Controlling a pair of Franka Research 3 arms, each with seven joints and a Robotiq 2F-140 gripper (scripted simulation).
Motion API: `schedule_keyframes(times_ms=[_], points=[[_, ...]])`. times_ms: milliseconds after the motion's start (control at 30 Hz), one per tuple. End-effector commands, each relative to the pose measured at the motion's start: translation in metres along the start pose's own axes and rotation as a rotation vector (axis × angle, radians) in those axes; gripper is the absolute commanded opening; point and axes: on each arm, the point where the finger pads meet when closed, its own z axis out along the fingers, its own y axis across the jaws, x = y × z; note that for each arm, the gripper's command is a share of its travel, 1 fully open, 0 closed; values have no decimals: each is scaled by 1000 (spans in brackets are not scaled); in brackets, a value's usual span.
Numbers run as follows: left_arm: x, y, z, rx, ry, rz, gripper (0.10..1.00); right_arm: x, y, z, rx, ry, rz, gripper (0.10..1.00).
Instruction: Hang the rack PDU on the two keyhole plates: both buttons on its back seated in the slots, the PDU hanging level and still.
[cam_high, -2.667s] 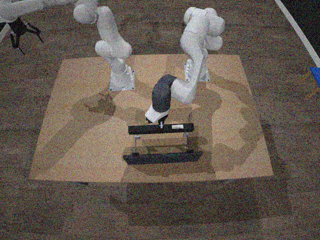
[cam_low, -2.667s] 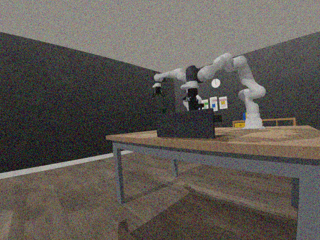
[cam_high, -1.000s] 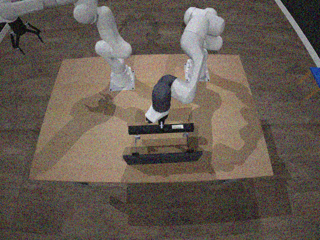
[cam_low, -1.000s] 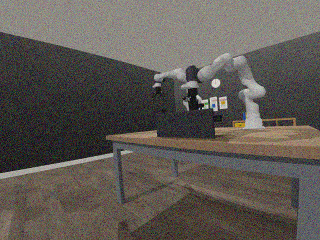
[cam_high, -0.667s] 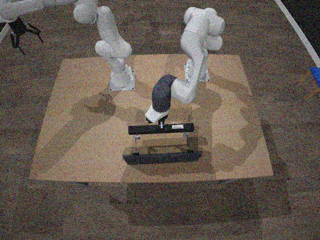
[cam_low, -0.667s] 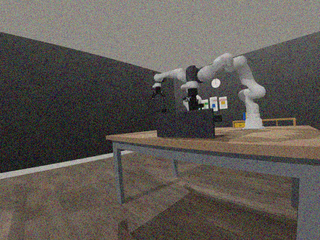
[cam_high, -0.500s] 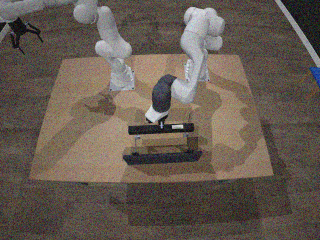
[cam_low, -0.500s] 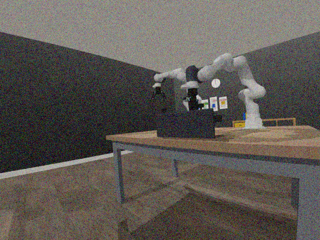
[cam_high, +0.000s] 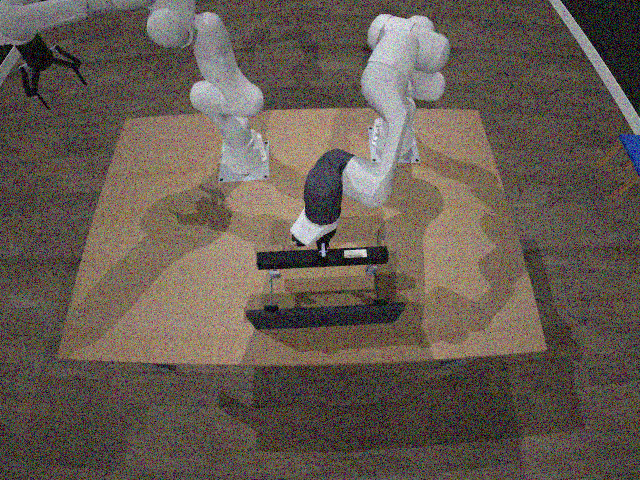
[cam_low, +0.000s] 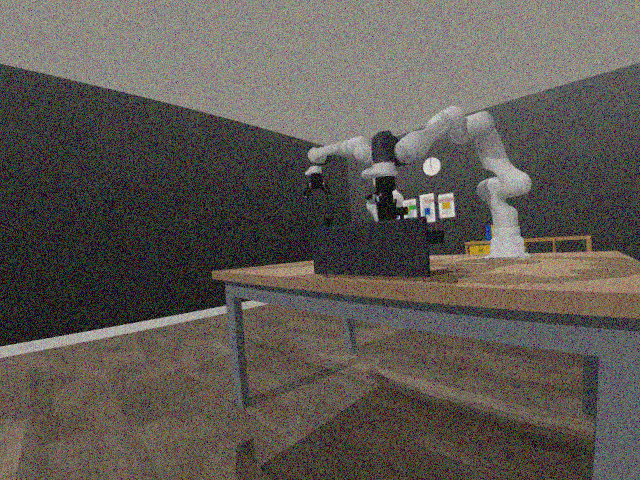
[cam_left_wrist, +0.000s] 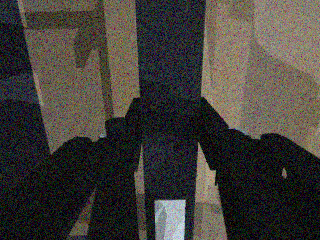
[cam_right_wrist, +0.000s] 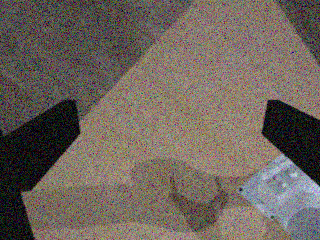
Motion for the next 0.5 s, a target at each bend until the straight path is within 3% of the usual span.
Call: schedule_keyframes(times_ms=[0,467], points=[[-1,-3,-2,5,0,0,99,0,0,0,0,0,0,1000],[-1,-5,-2,5,0,0,99,0,0,0,0,0,0,1000]])
